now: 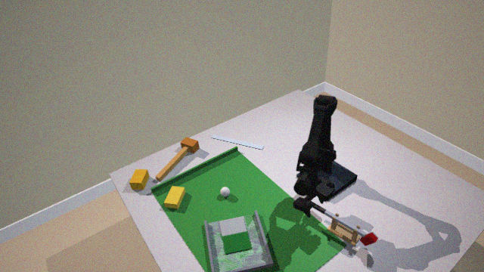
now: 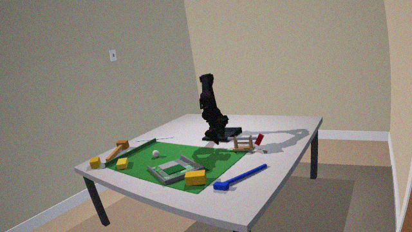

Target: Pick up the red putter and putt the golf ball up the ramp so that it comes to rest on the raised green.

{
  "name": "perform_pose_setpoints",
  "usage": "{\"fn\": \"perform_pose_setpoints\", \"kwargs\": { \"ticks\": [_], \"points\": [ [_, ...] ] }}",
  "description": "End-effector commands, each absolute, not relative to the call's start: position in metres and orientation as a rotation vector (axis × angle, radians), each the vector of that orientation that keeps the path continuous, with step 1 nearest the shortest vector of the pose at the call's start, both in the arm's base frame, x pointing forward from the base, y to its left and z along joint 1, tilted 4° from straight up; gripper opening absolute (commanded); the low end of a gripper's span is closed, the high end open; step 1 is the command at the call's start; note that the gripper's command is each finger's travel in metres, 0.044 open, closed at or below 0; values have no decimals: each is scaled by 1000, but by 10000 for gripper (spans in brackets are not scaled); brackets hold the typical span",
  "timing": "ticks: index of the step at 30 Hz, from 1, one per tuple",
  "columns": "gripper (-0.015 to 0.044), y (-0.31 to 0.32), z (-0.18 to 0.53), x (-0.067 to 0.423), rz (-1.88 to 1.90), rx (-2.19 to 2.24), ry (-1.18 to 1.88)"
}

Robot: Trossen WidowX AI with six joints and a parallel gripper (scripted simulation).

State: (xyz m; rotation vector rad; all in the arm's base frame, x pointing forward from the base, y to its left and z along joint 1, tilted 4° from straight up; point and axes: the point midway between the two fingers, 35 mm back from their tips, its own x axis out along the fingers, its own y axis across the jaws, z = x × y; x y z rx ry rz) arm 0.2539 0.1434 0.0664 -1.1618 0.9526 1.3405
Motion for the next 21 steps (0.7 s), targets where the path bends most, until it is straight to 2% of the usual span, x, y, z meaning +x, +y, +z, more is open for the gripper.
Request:
{"fn": "perform_pose_setpoints", "kwargs": {
  "ticks": [1, 11, 21],
  "points": [
    [440, 142, 58, 251, 1353, -1158, 960],
    [440, 142, 49, 251, 1353, -1158, 960],
    [177, 142, 52, 254, 1343, -1161, 958]
  ]
}}
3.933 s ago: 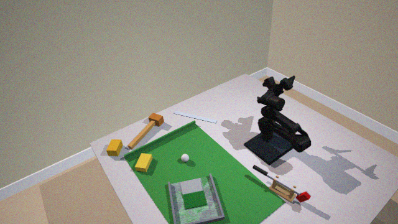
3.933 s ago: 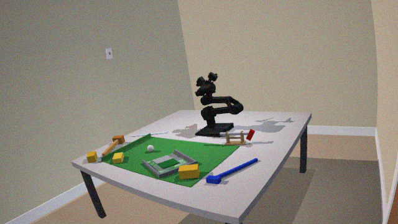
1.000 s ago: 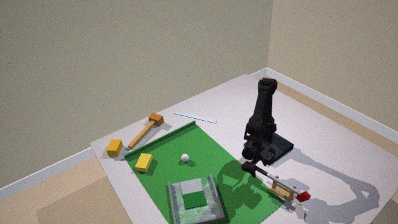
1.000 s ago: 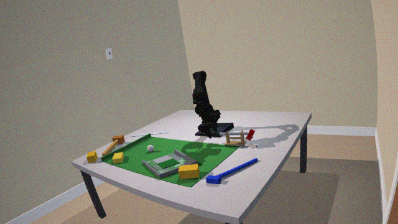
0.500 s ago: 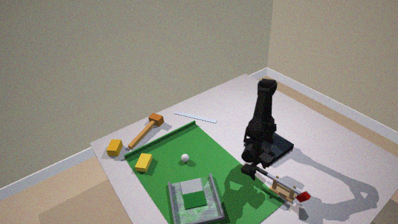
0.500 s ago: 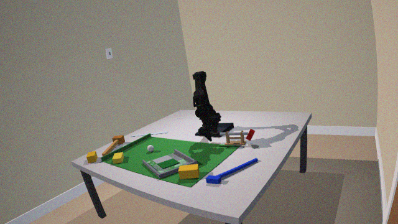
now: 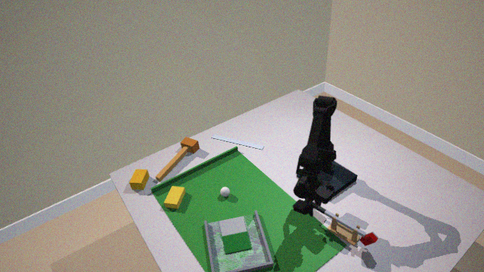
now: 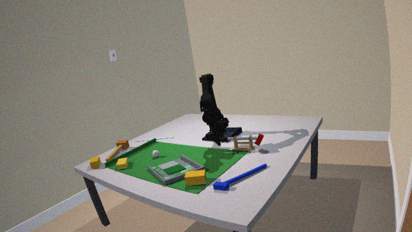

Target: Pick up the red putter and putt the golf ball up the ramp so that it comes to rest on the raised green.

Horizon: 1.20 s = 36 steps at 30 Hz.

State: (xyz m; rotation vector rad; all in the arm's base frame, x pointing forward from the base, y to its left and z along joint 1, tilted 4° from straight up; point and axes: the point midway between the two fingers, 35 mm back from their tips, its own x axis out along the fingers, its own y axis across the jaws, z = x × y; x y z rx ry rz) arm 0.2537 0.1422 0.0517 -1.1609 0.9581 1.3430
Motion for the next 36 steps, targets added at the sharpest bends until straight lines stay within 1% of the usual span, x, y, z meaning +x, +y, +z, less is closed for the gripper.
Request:
{"fn": "perform_pose_setpoints", "kwargs": {
  "ticks": [1, 4, 12, 13, 17, 31, 35, 36],
  "points": [
    [151, 142, 52, 254, 1343, -1161, 958],
    [72, 142, 52, 254, 1343, -1161, 958],
    [19, 142, 52, 254, 1343, -1161, 958],
    [0, 142, 53, 254, 1343, -1161, 958],
    [0, 144, 65, 255, 1343, -1161, 958],
    [0, 147, 143, 249, 1345, -1159, 960],
    [0, 147, 152, 247, 1345, -1159, 960],
    [0, 145, 143, 247, 1346, -1164, 972]
  ]
}}
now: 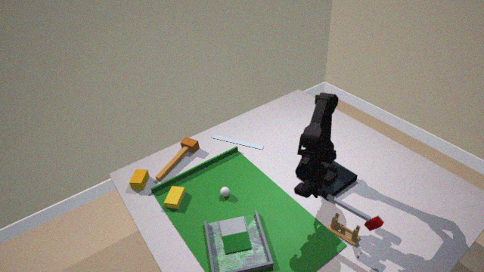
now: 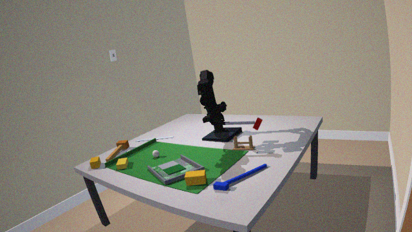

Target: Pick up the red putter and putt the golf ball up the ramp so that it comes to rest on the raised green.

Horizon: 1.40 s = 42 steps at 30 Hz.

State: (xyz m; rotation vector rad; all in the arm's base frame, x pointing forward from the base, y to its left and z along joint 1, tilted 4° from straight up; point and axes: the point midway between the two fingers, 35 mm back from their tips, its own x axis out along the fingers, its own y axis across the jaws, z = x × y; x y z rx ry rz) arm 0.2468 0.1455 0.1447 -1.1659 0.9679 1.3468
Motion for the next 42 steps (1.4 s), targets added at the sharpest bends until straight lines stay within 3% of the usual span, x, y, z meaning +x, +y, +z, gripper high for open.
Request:
{"fn": "perform_pose_setpoints", "kwargs": {
  "ticks": [1, 24, 42],
  "points": [
    [0, 144, 143, 248, 1340, -1159, 976],
    [0, 42, 155, 273, 757, -669, 1292],
    [0, -52, 166, 264, 206, -198, 1446]
  ]
}}
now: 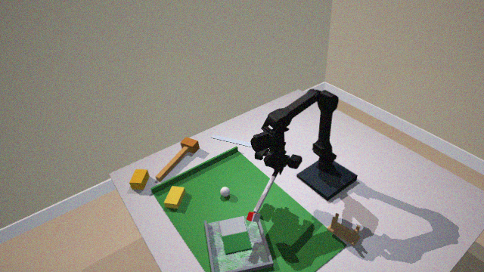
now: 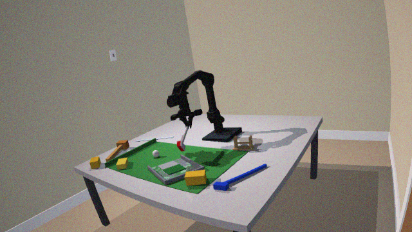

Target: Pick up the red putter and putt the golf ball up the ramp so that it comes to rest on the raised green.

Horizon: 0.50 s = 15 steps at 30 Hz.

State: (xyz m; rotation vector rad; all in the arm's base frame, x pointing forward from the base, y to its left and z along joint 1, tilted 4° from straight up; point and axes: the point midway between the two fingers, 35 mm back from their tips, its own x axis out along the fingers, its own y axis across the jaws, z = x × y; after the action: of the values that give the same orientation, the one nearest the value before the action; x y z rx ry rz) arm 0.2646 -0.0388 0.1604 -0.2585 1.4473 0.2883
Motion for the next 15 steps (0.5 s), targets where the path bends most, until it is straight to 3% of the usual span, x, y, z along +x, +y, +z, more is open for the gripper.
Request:
{"fn": "perform_pose_setpoints", "kwargs": {
  "ticks": [1, 15],
  "points": [
    [0, -57, 167, 263, 175, -172, 1451],
    [0, -122, 176, 233, -268, 203, 1472]
  ]
}}
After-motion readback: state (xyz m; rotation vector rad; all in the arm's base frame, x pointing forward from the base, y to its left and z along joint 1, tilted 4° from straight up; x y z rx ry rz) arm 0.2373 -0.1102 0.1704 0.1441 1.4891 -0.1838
